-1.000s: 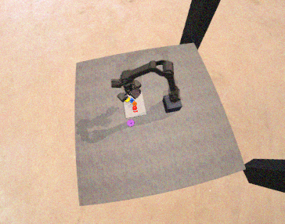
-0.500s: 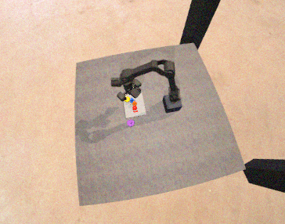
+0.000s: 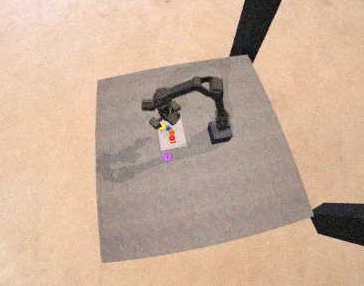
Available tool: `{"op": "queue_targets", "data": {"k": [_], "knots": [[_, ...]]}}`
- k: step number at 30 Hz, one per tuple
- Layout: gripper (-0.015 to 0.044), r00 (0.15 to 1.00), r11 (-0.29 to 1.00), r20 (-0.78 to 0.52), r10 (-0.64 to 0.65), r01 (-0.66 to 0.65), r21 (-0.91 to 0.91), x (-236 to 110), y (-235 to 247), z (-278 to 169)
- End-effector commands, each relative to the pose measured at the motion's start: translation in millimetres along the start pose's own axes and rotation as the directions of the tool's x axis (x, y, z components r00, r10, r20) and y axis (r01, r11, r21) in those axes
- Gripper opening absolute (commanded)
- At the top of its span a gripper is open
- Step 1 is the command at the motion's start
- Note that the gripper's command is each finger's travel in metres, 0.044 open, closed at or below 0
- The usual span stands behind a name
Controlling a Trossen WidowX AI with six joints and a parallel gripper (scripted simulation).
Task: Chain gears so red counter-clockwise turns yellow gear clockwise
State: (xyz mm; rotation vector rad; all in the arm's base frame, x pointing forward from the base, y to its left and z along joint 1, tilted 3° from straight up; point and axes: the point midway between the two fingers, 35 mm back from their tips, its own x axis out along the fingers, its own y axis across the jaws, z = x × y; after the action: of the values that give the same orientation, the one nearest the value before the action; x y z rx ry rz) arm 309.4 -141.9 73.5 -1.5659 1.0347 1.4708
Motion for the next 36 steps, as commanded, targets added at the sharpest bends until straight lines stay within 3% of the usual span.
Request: {"op": "queue_targets", "data": {"k": [1,19,28,36], "knots": [[0.0440,1.000,1.000,0.002,0.002,-0.002,0.004,0,0,0],[0.0440,1.000,1.000,0.002,-0.003,0.003,0.007,-2,-7,8],[0.0440,0.999,1.000,0.023,-0.025,0.025,0.018,-20,-82,132],[0.0440,0.999,1.000,0.034,-0.014,0.014,0.010,-36,-98,261]]}}
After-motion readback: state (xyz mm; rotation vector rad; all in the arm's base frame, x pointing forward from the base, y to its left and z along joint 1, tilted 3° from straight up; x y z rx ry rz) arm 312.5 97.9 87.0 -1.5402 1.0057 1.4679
